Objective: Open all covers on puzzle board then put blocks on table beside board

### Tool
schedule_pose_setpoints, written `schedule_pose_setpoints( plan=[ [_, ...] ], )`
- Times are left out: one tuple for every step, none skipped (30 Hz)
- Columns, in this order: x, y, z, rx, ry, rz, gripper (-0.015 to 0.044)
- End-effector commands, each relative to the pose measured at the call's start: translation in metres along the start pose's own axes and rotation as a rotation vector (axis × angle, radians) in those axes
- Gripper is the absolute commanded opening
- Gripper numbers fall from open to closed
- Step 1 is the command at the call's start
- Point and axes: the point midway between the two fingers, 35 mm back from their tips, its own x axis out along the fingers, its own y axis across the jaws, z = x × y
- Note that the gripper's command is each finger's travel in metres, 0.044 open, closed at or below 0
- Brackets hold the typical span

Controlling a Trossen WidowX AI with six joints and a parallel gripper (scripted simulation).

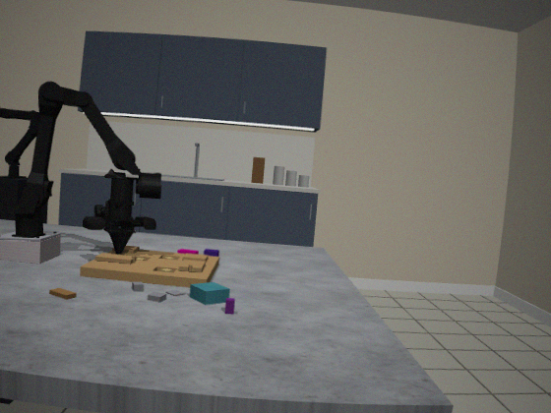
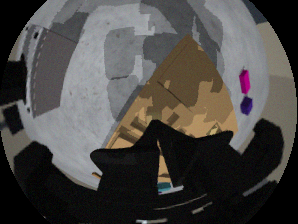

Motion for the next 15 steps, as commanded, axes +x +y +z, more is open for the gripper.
schedule_pose_setpoints(
  plan=[
    [0.0019,-0.0003,0.0014,0.000,-0.005,-0.001,0.0000],
    [0.0026,-0.0005,0.0016,0.000,-0.005,-0.001,0.0000],
    [0.0034,-0.0009,0.0019,0.000,-0.005,-0.001,0.0000],
    [0.0039,-0.0012,0.0022,0.000,-0.005,-0.001,0.0000],
    [0.0042,-0.0015,0.0024,0.000,-0.005,-0.001,0.0000],
    [0.0043,-0.0016,0.0025,0.000,-0.005,-0.001,0.0000],
    [0.0043,-0.0015,0.0026,0.000,-0.005,-0.001,0.0000],
    [0.0043,-0.0014,0.0026,0.000,-0.005,-0.001,0.0000],
    [0.0043,-0.0014,0.0027,0.000,-0.005,-0.001,0.0000],
    [0.0043,-0.0012,0.0027,0.000,-0.005,-0.001,0.0000],
    [0.0043,-0.0012,0.0027,0.000,-0.005,-0.001,0.0000],
    [0.0043,-0.0012,0.0027,0.000,-0.005,-0.001,0.0000],
    [0.0043,-0.0011,0.0028,0.000,-0.005,-0.001,0.0000],
    [0.0043,-0.0011,0.0028,0.000,-0.005,-0.001,0.0000],
    [0.0043,-0.0011,0.0028,0.000,-0.005,-0.001,0.0000]
  ],
)
